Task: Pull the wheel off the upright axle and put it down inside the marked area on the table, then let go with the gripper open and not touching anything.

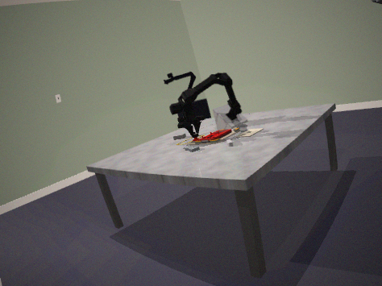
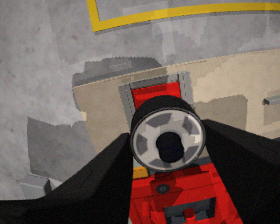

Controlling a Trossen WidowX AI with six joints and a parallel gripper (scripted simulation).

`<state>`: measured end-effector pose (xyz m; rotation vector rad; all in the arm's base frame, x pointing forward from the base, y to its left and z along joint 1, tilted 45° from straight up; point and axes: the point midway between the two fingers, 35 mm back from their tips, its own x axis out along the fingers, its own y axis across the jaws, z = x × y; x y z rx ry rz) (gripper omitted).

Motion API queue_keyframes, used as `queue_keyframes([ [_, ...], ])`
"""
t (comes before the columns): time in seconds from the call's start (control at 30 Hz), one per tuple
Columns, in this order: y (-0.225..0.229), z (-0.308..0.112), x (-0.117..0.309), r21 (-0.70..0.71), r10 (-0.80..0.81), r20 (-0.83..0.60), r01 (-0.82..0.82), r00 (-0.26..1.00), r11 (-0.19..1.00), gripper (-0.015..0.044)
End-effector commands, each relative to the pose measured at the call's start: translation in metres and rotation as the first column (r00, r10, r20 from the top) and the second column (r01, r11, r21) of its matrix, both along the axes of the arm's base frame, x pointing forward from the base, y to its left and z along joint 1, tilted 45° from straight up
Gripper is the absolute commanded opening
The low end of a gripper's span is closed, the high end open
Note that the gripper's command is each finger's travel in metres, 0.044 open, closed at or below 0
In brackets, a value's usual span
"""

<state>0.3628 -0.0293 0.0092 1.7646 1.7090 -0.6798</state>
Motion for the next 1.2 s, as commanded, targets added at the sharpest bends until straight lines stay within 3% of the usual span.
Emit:
queue_keyframes([
  [0.0,-0.0024,0.0013,-0.0001,-0.003,0.001,0.003,-0.001,1.000,1.000,0.0000],
  [1.17,-0.0106,0.0093,-0.0004,-0.003,-0.002,0.003,0.002,1.000,1.000,0.0000],
])
